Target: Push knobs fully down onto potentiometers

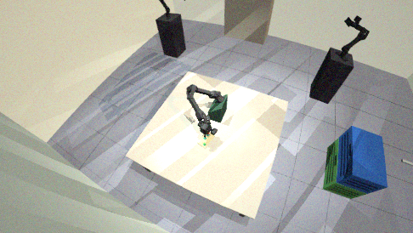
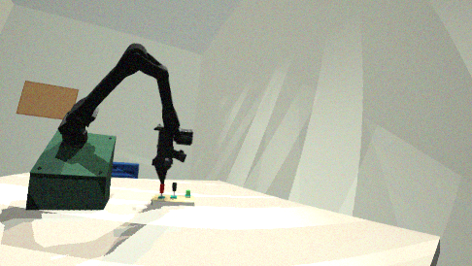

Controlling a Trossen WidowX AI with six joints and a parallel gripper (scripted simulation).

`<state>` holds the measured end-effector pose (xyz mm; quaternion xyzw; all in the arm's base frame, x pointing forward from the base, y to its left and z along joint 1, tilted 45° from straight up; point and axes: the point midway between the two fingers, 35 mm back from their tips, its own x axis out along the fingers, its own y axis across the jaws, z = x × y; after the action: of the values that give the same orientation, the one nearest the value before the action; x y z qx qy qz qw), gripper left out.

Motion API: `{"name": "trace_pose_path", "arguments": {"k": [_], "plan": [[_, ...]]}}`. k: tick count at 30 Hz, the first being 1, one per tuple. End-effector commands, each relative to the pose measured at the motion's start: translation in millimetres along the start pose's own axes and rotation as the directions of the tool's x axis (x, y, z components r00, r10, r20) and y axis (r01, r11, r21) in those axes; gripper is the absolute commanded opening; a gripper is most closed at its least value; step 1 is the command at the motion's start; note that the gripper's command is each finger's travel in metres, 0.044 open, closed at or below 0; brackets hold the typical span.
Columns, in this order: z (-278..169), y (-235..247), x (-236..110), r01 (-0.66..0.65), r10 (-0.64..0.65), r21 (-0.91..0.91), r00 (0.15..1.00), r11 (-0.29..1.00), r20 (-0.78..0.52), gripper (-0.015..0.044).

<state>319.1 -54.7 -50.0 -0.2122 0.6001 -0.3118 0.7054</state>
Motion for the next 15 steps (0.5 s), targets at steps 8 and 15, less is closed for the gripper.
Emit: {"name": "trace_pose_path", "arguments": {"k": [8,15], "plan": [[0.7,-1.8,11.1,0.005,-0.005,0.011,1.000,1.000,-0.008,0.0000],[0.7,-1.8,11.6,0.005,-0.005,0.011,1.000,1.000,-0.008,0.0000]]}}
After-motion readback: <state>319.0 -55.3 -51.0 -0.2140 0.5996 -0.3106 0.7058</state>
